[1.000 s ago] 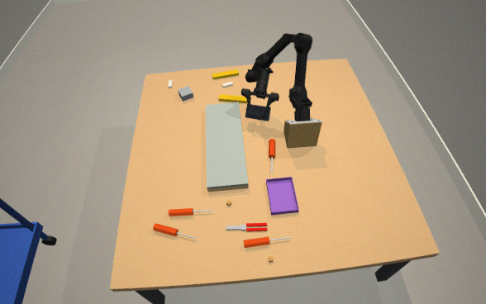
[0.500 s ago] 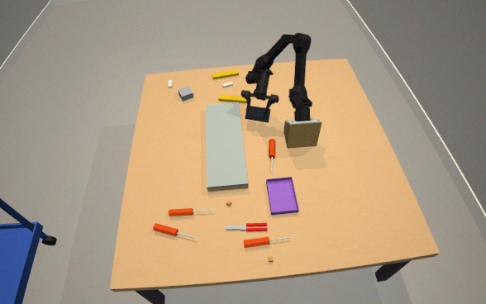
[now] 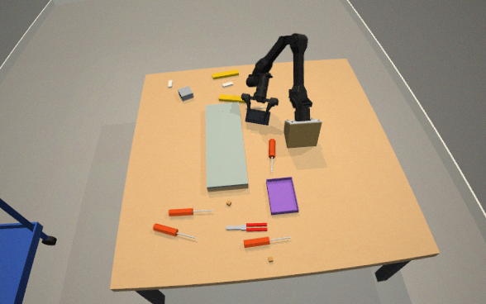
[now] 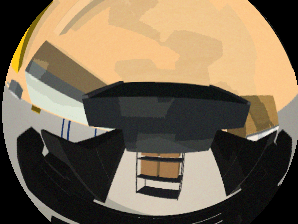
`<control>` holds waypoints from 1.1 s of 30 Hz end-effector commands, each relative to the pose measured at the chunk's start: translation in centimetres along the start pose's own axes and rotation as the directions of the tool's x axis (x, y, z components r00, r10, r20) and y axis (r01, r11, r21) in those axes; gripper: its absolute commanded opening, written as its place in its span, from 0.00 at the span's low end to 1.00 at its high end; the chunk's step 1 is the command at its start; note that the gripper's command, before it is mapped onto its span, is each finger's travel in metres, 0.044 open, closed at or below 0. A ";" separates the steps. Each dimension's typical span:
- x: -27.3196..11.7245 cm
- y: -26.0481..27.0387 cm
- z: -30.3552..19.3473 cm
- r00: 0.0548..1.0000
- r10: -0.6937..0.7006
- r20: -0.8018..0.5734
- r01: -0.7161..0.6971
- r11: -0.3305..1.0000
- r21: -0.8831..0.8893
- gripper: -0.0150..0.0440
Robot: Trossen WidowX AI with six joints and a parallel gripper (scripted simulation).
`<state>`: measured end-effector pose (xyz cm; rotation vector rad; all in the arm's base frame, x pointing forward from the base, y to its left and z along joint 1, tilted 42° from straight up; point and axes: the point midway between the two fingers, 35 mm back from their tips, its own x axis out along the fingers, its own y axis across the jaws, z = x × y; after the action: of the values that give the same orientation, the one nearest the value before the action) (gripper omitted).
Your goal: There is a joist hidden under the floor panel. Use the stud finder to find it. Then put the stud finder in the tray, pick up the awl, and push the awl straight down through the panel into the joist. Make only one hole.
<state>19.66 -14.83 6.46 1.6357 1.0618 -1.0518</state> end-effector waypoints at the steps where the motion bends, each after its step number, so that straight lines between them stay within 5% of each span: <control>1: 0.3 -0.1 0.1 1.000 -0.006 -0.005 0.006 1.000 -0.002 0.30; 14: 0.2 0.1 0.7 1.000 0.000 0.000 0.000 1.000 0.000 0.88; 33: 0.0 0.0 0.9 1.000 0.000 0.001 0.000 1.000 0.000 0.90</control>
<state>19.62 -15.35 6.30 1.6455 1.0685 -1.0406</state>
